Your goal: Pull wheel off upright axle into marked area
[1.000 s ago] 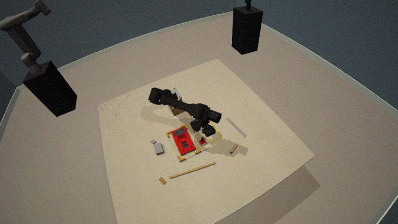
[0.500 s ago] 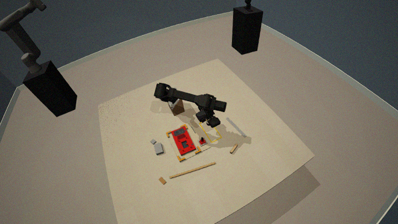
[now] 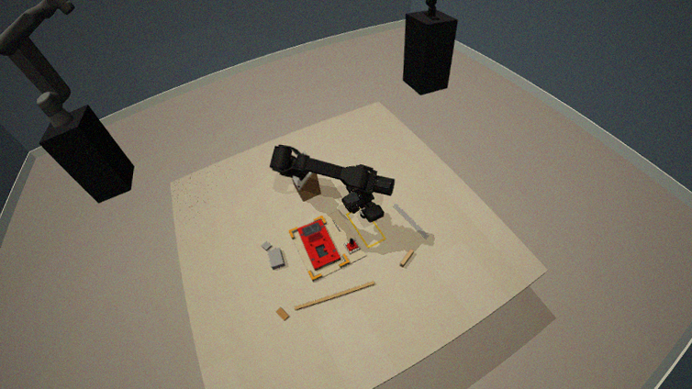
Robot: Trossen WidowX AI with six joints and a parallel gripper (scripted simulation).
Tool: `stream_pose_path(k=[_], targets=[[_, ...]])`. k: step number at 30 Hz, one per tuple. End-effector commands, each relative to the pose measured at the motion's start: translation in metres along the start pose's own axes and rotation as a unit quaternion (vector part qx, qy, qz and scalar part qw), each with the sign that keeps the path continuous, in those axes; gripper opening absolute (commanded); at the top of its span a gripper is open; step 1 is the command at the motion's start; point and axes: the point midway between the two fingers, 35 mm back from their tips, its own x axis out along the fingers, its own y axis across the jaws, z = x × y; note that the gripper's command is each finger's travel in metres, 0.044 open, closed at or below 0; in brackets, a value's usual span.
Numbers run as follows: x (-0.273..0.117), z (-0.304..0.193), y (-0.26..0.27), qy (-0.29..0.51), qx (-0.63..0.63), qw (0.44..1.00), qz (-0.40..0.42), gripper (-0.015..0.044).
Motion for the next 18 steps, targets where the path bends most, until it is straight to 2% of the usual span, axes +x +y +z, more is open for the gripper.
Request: stream_pose_path(k=[1,13,18], targets=[[0.012,-0.001,-0.001,-0.004,-0.005,1.0,-0.001,0.0],[0.086,0.001,-0.002,-0.005,-0.005,1.0,0.0,0.0],[0.09,0.001,-0.002,-0.006,-0.005,1.0,-0.001,0.0]])
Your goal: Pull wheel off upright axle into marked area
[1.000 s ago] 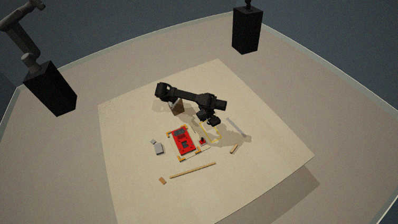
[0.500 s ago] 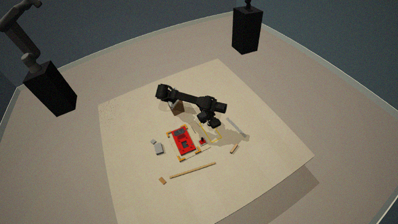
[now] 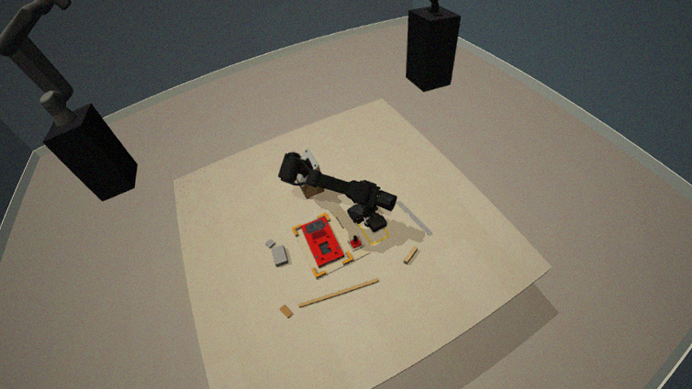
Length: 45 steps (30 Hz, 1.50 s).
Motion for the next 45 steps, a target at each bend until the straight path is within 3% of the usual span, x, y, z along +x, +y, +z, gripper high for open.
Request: stream_pose_path(k=[1,3,15,22,27,33,39,45], targets=[[0.006,-0.001,-0.001,-0.002,-0.005,1.0,0.003,0.0],[0.006,-0.001,-0.001,-0.002,-0.005,1.0,0.003,0.0],[-0.002,-0.001,0.0,0.0,-0.001,1.0,0.002,0.03],[-0.052,-0.002,0.0,-0.001,-0.005,1.0,0.003,0.03],[-0.057,-0.002,0.0,-0.001,-0.005,1.0,0.003,0.03],[-0.075,0.01,-0.033,0.0,-0.009,1.0,0.004,0.044],[-0.101,0.031,-0.078,0.0,-0.007,1.0,0.002,0.044],[-0.103,0.033,-0.083,-0.001,-0.007,1.0,0.001,0.044]])
